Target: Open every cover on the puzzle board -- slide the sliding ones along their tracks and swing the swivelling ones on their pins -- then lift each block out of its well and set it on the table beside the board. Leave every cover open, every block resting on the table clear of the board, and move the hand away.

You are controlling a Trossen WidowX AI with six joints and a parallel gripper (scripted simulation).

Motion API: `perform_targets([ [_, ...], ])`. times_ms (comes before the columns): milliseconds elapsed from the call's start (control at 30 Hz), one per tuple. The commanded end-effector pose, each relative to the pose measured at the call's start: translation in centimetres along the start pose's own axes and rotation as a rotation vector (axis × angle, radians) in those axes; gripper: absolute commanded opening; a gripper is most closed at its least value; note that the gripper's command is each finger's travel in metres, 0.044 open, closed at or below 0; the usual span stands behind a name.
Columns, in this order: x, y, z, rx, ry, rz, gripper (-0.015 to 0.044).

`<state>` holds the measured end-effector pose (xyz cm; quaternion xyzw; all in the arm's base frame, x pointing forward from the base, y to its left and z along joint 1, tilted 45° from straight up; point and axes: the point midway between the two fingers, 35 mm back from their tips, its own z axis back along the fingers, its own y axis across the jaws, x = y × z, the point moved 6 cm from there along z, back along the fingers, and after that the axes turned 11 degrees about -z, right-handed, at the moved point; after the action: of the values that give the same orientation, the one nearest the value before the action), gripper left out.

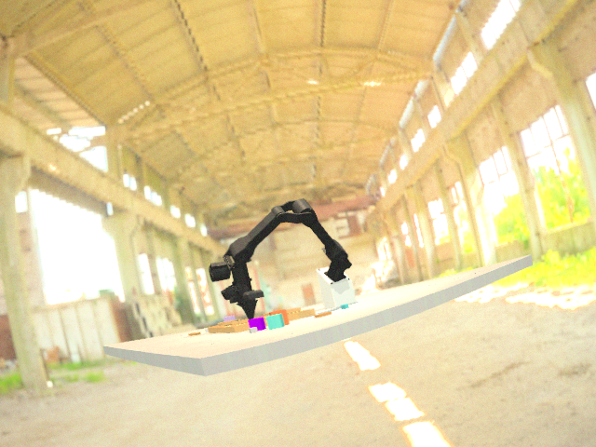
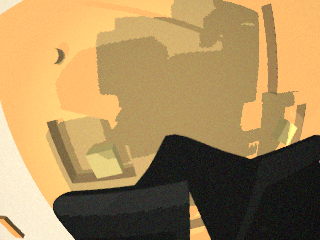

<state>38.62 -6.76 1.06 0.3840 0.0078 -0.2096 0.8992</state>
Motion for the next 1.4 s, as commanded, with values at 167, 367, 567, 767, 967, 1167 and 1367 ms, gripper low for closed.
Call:
perform_targets([
  [167,1.1,-0.7,0.1,-0.004,-0.003,0.008,0.0000],
  [367,1.5,-0.9,0.1,-0.004,-0.003,0.008,0.0000],
  [567,2.2,-1.1,0.1,-0.004,-0.004,0.009,0.0000],
  [767,2.9,-1.4,0.1,-0.004,-0.004,0.009,0.0000],
  [967,3.1,-1.5,0.4,-0.005,-0.004,0.009,0.0000],
  [1167,3.2,-1.5,1.2,-0.005,-0.004,0.009,0.0000],
  [1367,3.2,-1.5,2.0,-0.006,-0.005,0.009,0.0000],
])
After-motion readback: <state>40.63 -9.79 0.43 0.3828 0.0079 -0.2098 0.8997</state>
